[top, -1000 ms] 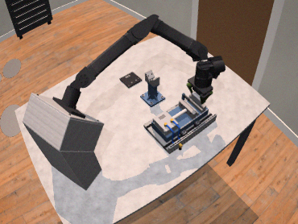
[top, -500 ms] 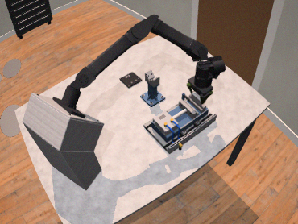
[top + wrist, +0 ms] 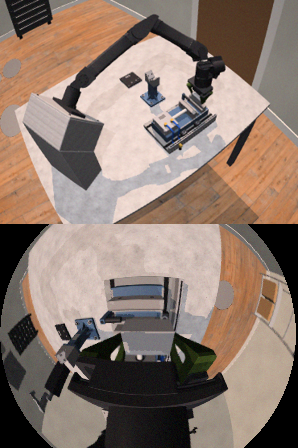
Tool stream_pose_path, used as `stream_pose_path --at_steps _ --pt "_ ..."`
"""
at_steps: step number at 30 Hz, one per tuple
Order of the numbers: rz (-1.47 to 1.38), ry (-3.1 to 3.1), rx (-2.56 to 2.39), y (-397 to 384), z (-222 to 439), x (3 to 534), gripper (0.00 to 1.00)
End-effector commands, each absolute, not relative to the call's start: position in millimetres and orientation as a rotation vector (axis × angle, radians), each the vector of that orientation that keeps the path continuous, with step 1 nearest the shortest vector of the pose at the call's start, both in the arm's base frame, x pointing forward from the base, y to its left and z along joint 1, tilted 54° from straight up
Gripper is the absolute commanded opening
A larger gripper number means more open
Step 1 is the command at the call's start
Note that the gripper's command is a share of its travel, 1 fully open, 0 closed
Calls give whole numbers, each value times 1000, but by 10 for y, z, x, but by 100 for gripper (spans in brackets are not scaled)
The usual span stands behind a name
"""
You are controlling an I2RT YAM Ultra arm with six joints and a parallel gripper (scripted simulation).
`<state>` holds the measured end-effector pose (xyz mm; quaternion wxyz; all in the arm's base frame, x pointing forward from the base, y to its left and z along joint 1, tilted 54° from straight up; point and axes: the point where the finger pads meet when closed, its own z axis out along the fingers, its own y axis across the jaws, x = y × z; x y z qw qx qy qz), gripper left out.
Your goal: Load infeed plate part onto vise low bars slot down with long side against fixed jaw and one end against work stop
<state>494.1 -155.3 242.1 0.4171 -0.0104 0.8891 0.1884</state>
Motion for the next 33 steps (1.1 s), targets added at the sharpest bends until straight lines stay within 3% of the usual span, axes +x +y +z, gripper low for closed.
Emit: stream_pose_path --at_steps 1,33 --pt "454 2226 2 -1662 2432 4892 0" --pt "444 2212 -3 -1638 2497 4889 0"
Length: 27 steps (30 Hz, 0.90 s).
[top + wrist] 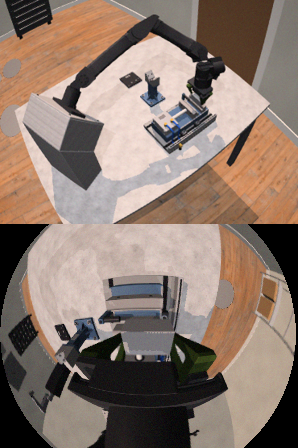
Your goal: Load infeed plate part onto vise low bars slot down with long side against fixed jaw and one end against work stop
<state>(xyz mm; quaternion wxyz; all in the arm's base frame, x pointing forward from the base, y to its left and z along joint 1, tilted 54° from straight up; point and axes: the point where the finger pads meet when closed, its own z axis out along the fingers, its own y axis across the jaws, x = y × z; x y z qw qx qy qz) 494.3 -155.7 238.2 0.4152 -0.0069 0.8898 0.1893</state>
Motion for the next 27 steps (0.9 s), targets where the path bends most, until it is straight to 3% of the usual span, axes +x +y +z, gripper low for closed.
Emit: stream_pose_path --at_steps 1,27 --pt "448 2217 -1 -1629 2472 4884 0" --pt "445 2214 1 -1611 2452 4894 0"
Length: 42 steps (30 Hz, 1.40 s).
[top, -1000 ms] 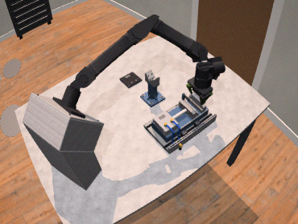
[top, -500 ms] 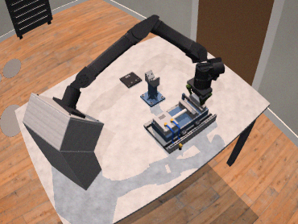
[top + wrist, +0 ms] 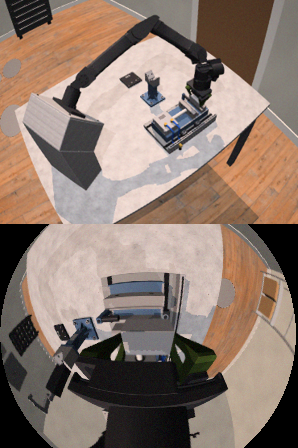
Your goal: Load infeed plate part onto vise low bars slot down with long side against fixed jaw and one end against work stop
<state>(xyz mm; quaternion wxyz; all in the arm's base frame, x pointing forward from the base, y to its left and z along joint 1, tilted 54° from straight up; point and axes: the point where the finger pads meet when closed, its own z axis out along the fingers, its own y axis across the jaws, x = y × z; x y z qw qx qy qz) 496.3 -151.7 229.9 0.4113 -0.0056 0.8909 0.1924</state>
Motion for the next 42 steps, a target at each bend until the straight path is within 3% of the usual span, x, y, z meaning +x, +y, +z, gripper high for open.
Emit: stream_pose_path --at_steps 1,42 --pt "437 2206 -4 -1617 2492 4906 0" --pt "447 2215 0 -1584 2423 4900 0"
